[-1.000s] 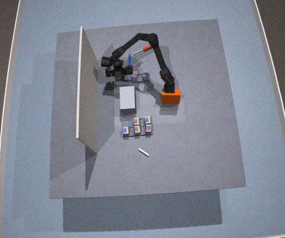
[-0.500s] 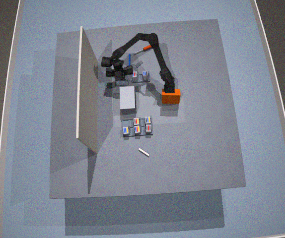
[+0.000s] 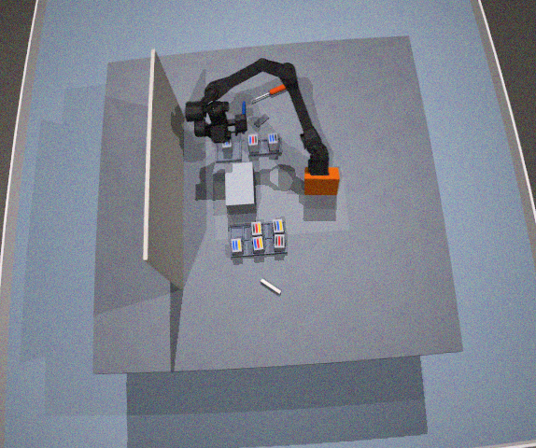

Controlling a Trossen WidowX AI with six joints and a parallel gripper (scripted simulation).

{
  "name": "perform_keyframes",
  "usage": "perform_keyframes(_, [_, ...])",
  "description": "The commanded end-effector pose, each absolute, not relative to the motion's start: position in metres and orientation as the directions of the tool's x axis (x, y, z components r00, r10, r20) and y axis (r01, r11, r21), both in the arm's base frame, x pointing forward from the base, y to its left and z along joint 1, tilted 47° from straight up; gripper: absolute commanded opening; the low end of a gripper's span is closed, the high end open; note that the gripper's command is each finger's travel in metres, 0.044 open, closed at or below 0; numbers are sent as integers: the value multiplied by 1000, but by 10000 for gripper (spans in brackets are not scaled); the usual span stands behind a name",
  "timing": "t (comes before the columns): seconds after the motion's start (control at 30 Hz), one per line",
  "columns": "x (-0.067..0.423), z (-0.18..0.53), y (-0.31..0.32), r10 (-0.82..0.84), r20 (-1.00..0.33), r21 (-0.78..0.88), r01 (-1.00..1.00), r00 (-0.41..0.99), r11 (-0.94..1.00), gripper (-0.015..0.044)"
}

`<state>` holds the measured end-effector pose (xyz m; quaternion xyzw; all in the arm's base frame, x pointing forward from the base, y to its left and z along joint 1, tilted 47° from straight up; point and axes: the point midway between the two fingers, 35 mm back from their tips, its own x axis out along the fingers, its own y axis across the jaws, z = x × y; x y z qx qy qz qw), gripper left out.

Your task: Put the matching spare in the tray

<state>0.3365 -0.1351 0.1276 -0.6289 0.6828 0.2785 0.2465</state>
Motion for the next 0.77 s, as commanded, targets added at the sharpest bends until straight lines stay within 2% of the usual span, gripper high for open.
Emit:
perform_keyframes(0.0, [336,155,-108,-727,-682,67,-996,-83,50,440])
perform_keyframes(0.73, [337,151,-110,-726,-683,67,-997,-79,45,440])
